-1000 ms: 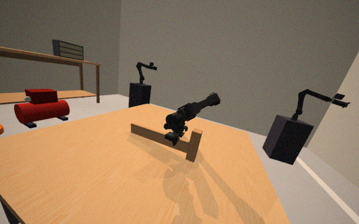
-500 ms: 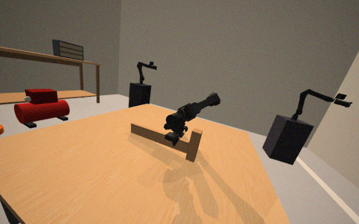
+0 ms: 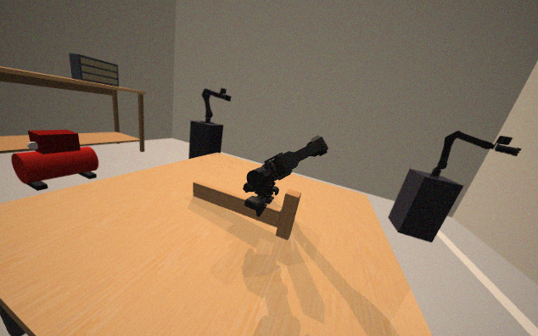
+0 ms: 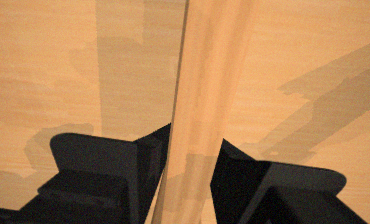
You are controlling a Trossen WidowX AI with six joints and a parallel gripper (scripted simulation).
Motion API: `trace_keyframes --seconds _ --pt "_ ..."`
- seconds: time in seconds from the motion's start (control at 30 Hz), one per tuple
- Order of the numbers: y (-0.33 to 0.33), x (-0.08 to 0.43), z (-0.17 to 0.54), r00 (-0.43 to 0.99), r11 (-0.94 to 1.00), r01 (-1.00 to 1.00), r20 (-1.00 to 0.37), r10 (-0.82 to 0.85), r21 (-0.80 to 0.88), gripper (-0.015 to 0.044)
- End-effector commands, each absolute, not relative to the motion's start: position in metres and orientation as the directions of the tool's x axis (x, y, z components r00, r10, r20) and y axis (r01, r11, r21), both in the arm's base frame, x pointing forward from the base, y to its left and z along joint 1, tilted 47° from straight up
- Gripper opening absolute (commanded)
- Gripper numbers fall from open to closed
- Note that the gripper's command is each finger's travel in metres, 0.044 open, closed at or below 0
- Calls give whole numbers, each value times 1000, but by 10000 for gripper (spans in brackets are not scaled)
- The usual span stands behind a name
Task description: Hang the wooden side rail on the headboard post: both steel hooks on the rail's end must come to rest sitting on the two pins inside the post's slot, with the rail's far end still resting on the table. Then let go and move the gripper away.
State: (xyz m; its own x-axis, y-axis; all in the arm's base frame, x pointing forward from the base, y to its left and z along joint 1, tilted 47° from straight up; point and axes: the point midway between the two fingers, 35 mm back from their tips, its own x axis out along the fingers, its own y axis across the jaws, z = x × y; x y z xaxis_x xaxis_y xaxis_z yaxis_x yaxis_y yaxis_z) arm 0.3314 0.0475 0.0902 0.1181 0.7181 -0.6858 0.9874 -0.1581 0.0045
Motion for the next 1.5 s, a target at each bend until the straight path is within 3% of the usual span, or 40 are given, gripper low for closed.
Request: trace_keyframes --seconds 0.0,1.47 --pt "48 332 93 129 -162 987 -680 722 15 0" --pt "53 333 88 129 -162 987 -680 722 15 0"
